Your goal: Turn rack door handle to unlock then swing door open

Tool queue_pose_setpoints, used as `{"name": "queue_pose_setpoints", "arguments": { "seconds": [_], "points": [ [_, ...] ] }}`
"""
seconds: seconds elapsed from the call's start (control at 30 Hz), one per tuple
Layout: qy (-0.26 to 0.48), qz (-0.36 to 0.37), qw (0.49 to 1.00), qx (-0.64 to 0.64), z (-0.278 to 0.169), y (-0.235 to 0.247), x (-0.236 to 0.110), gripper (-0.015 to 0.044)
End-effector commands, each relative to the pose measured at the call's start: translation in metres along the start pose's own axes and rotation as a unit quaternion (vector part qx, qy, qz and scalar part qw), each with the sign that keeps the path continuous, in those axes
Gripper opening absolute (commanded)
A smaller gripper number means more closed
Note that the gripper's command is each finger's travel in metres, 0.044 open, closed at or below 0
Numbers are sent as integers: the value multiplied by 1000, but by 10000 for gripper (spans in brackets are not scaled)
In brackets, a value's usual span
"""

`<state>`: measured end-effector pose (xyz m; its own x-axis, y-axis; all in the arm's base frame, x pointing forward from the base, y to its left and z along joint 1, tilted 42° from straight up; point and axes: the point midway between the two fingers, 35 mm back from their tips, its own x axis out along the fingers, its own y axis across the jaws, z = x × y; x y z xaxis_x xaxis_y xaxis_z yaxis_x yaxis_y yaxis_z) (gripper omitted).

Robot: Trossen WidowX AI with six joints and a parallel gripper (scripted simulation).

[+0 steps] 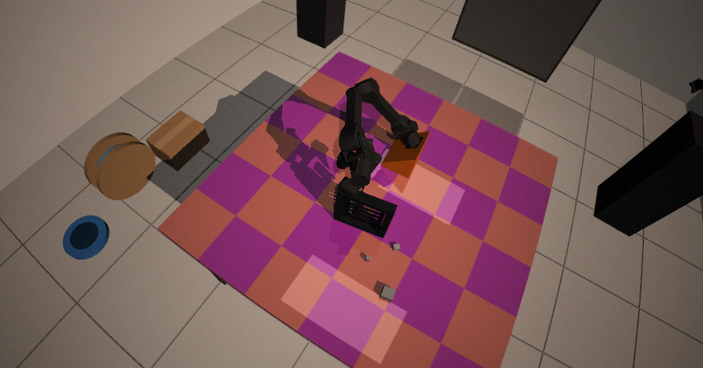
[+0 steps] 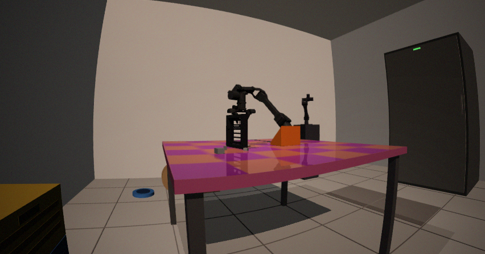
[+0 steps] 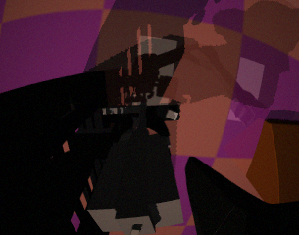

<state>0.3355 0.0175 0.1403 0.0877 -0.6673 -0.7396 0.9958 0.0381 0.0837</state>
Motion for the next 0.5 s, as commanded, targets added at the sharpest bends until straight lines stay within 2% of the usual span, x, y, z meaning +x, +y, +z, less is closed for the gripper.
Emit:
{"name": "queue_pose_setpoints", "arguments": {
  "seconds": [0.0, 0.23, 0.47],
  "points": [
    [2, 3, 996, -88, -2, 1, 0, 294],
    [1, 3, 966, -259, -2, 1, 0, 294],
    [1, 3, 907, -422, -2, 1, 0, 294]
  ]
}}
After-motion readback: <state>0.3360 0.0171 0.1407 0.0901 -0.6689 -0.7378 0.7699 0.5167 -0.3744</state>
